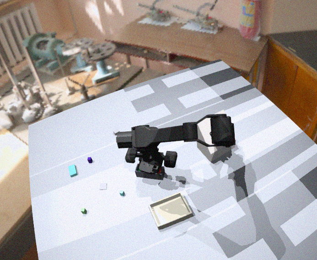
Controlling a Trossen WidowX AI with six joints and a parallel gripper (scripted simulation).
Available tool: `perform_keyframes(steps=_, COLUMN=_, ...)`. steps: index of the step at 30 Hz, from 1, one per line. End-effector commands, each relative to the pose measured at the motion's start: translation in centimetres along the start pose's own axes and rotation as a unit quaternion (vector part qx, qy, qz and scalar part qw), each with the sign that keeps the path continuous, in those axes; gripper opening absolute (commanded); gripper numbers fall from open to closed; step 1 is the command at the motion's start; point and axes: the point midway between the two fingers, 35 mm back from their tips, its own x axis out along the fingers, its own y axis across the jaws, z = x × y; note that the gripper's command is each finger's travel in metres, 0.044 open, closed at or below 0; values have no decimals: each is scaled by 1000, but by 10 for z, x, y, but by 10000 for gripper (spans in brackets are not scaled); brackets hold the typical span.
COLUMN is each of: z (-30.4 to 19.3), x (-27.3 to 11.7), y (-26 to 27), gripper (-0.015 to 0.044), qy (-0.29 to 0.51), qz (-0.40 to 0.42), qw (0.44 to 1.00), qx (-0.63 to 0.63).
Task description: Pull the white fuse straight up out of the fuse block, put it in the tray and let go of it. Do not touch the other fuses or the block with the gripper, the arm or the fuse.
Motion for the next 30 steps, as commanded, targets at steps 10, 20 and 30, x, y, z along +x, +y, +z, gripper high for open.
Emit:
perform_keyframes(steps=10, z=0, x=0, y=0, gripper=0, qy=0, qz=0, qw=1000, qx=0)
perform_keyframes(steps=20, z=0, x=-3, y=0, gripper=0, qy=0, qz=0, qw=1000, qx=0)
perform_keyframes(steps=30, z=0, x=-8, y=-1, gripper=0, qy=0, qz=0, qw=1000, qx=0)
